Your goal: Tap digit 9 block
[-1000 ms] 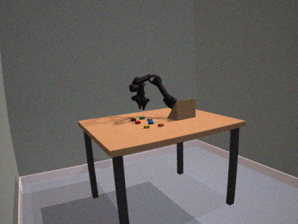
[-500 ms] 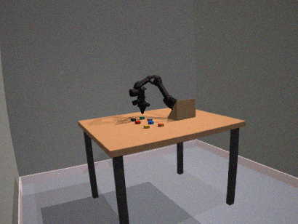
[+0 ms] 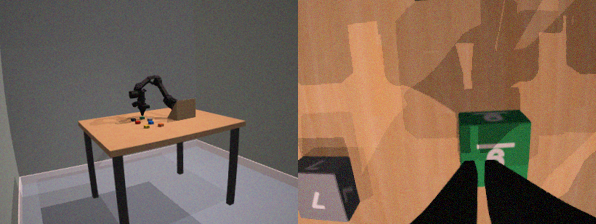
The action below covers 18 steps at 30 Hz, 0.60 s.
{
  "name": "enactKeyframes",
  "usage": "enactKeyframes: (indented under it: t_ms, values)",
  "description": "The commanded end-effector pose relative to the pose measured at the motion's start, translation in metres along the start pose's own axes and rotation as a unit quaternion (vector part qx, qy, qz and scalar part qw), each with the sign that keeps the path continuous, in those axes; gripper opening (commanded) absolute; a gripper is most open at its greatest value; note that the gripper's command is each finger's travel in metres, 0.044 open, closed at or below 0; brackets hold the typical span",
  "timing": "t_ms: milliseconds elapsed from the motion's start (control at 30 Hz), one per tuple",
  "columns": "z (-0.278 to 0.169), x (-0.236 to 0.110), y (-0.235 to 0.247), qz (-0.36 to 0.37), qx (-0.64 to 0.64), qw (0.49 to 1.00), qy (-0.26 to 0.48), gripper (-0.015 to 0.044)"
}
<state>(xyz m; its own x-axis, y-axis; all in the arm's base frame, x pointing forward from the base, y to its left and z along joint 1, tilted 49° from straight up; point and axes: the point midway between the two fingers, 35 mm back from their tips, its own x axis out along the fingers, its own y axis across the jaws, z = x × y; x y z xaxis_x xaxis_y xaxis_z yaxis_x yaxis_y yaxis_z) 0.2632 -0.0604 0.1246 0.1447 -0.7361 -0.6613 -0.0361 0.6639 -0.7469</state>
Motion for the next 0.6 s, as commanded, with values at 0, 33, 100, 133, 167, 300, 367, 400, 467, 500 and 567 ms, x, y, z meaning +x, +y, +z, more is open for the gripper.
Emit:
enactKeyframes:
  t_ms: [0,33,100,133,167,300,367,400,467,500,567]
  values:
    - [-0.002,0.008,0.0,-0.002,-0.004,1.0,0.001,0.002]
    - [-0.002,0.009,0.0,-0.003,-0.004,1.0,0.001,0.002]
    - [-0.002,0.012,0.0,-0.003,-0.004,1.0,0.001,0.002]
    - [-0.002,0.014,0.0,-0.003,-0.004,1.0,0.001,0.002]
    - [-0.002,0.015,0.0,-0.003,-0.004,1.0,0.001,0.002]
    - [-0.002,0.016,0.0,-0.003,-0.004,1.0,0.001,0.002]
    - [-0.002,0.016,0.0,-0.003,-0.004,1.0,0.001,0.002]
    - [0.0,0.011,0.0,-0.001,-0.002,1.0,-0.001,0.002]
    - [-0.001,-0.005,0.0,-0.001,-0.003,1.0,0.001,0.002]
    - [-0.002,-0.012,0.0,-0.002,-0.004,1.0,0.001,0.002]
    - [-0.002,-0.014,0.0,-0.002,-0.005,1.0,0.002,0.002]
